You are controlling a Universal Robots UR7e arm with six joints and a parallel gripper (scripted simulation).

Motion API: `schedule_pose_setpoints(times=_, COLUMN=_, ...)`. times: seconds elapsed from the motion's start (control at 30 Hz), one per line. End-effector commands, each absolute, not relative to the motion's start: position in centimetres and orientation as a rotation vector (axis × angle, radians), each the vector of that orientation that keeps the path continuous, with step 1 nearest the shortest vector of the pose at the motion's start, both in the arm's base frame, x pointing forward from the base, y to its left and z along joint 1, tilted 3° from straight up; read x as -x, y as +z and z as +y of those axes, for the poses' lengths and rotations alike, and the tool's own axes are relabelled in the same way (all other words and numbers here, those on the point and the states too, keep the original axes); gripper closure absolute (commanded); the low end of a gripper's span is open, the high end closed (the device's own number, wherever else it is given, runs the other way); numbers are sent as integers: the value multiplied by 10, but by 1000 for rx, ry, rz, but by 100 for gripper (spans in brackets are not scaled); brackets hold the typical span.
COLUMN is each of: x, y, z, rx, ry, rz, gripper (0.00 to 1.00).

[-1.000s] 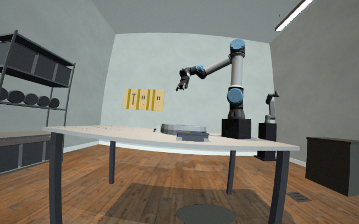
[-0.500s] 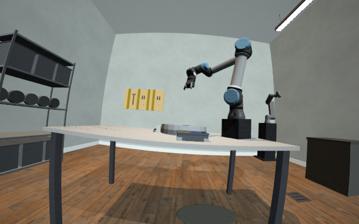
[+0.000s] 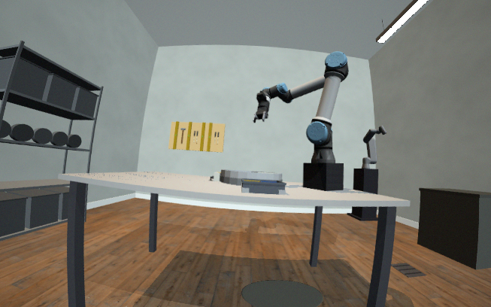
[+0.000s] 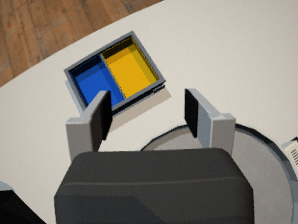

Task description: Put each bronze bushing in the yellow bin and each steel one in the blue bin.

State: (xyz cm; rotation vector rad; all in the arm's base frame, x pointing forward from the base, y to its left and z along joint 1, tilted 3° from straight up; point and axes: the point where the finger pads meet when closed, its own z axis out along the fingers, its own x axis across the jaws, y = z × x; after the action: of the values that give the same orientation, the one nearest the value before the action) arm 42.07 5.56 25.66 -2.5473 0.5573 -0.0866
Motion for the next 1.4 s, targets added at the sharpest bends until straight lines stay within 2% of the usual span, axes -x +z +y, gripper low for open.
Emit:
schedule_pose_setpoints(times=0.0, x=-420, y=256, z=56, rx=2684, ry=-76, rz=620, gripper=0)
schedule_pose_setpoints(times=0.6, x=-419, y=256, z=55, rx=3010, ry=-55, rz=780, gripper=0)
schedule_pose_setpoints(times=1.37, x=-420, y=257, z=55, rx=3005, ry=-59, rz=776, gripper=0)
